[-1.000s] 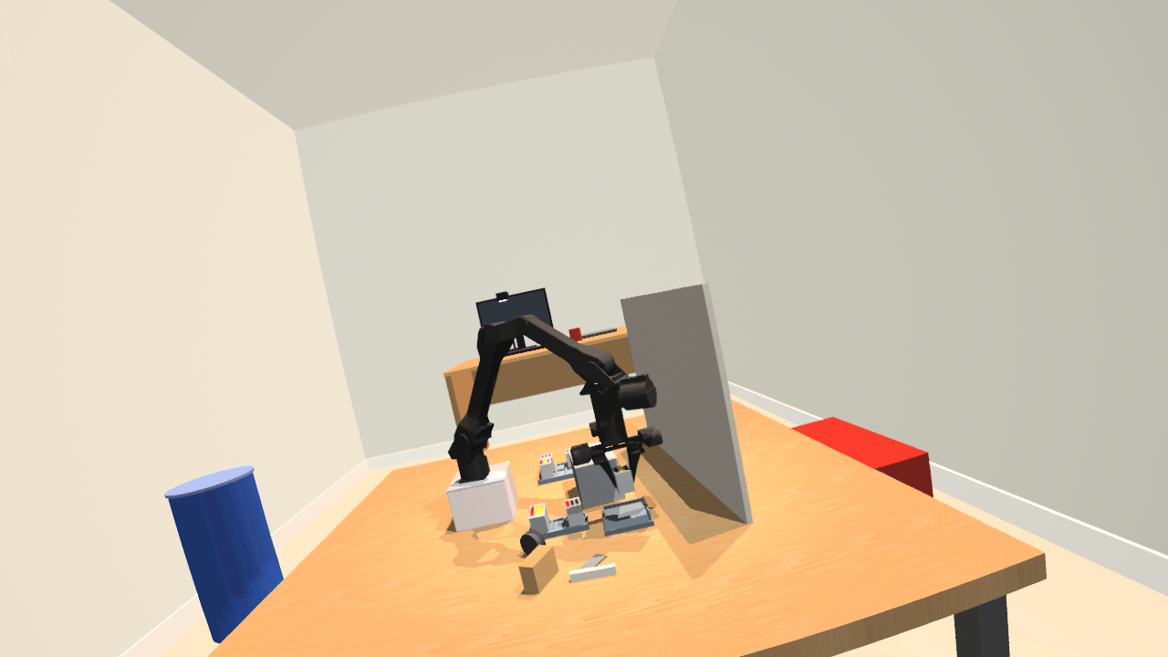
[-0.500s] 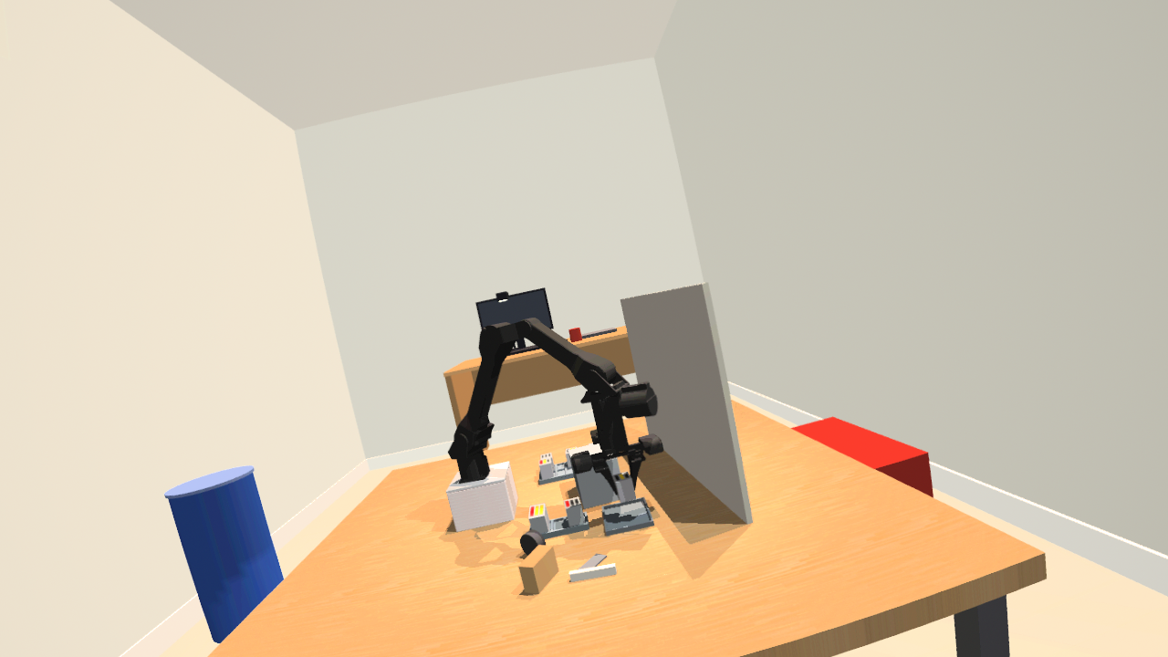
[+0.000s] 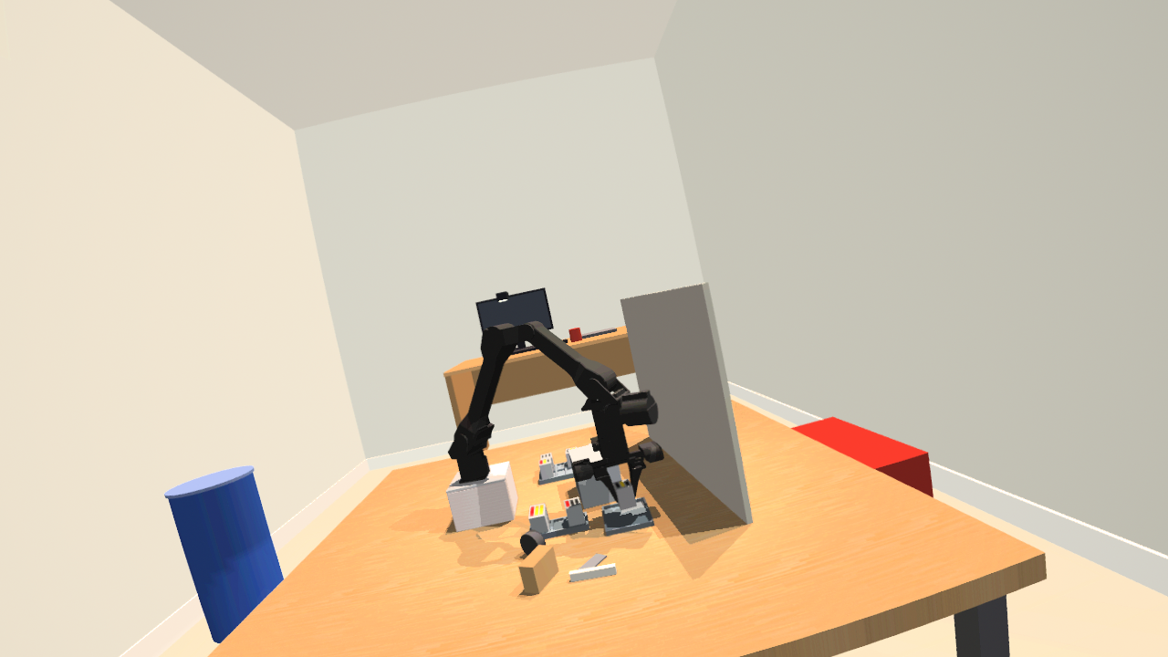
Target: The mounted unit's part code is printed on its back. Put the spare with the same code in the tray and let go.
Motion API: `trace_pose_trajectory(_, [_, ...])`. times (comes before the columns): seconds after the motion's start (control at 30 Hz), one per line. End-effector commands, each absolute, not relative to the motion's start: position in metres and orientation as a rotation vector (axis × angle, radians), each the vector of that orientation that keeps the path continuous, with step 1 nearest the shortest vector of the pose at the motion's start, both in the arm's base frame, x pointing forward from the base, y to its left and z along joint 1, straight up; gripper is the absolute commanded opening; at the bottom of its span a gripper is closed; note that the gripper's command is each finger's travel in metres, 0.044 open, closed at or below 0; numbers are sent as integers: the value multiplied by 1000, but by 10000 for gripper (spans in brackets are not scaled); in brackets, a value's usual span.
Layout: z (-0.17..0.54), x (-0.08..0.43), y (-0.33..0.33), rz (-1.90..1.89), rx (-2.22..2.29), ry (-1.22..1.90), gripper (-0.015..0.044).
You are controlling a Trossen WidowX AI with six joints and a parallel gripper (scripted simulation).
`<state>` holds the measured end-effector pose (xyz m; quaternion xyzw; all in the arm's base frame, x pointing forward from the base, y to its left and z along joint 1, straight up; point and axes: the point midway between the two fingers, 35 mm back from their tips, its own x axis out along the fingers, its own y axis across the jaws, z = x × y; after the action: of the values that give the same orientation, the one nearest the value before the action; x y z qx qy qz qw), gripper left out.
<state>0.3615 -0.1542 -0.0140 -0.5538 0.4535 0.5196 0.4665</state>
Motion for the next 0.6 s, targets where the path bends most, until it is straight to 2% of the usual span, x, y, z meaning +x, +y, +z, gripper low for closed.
trace_pose_trajectory(0.0, [-23, 357, -152, 1294, -1349, 1111, 0])
trace_pose_trajectory(0.57, [-35, 355, -151, 1294, -1349, 1111, 0])
